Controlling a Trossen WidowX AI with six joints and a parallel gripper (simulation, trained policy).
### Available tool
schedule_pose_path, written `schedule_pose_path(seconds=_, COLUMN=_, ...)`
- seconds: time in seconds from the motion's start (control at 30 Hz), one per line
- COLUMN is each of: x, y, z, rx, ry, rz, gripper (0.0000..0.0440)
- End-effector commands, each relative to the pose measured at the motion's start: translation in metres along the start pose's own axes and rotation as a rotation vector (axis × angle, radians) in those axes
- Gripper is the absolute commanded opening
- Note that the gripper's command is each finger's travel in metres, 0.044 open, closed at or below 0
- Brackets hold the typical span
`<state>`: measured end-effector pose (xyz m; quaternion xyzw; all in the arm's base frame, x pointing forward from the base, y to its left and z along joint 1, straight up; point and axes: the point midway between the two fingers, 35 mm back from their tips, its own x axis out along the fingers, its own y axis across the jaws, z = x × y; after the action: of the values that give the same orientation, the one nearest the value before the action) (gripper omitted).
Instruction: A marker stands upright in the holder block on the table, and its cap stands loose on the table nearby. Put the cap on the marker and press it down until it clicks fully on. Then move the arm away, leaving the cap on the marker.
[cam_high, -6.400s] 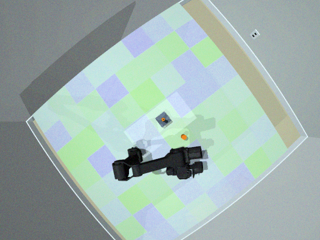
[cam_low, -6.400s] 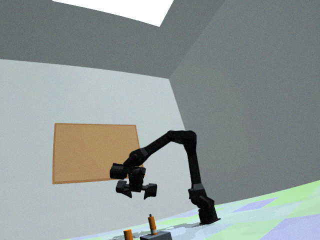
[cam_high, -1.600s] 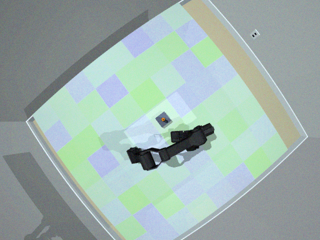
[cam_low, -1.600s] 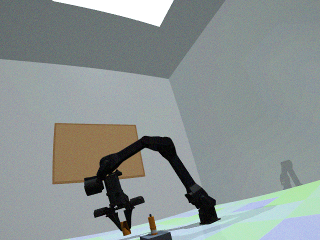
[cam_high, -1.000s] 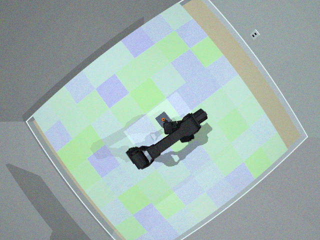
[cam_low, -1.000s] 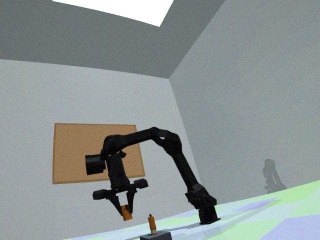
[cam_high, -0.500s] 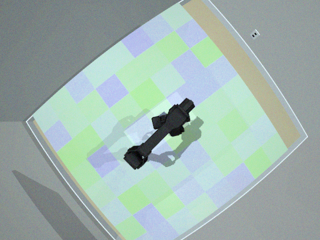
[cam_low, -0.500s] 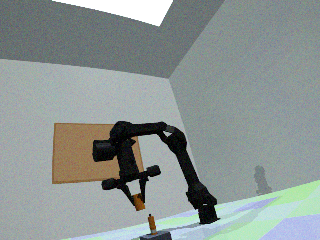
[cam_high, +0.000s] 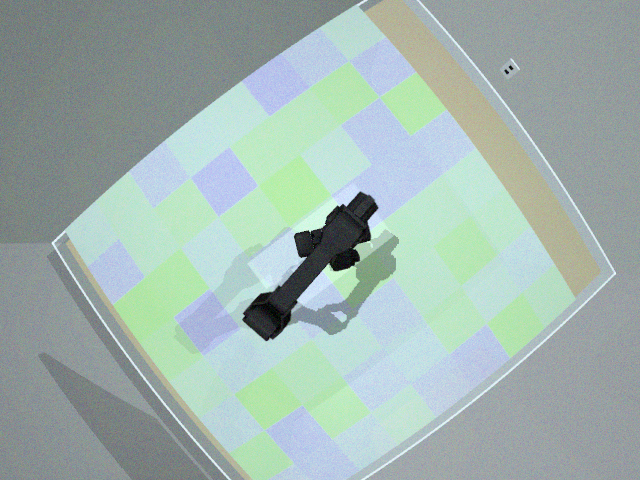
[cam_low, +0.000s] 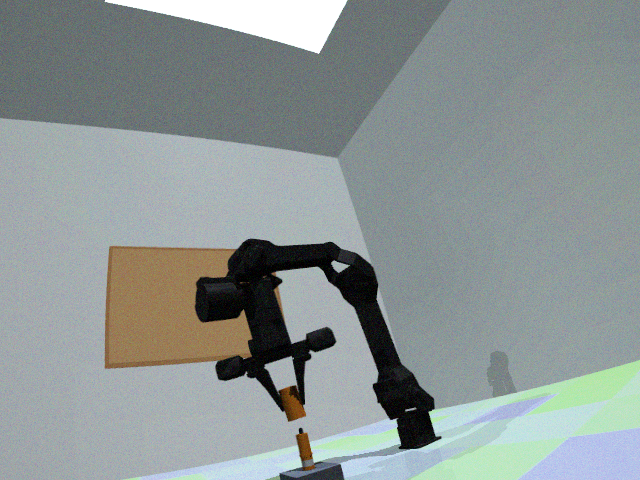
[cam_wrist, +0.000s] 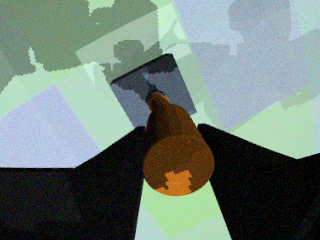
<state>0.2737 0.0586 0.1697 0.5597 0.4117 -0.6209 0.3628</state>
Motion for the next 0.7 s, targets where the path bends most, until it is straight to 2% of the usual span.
schedule_pose_path(seconds=0.0, x=0.004, y=-0.002, z=-0.001, rx=0.005, ry=0.000, rz=-0.004, gripper=0.0001)
schedule_pose_path(seconds=0.67, x=0.034, y=-0.002, z=-0.002, rx=0.007, ry=-0.010, rz=-0.026, gripper=0.0000)
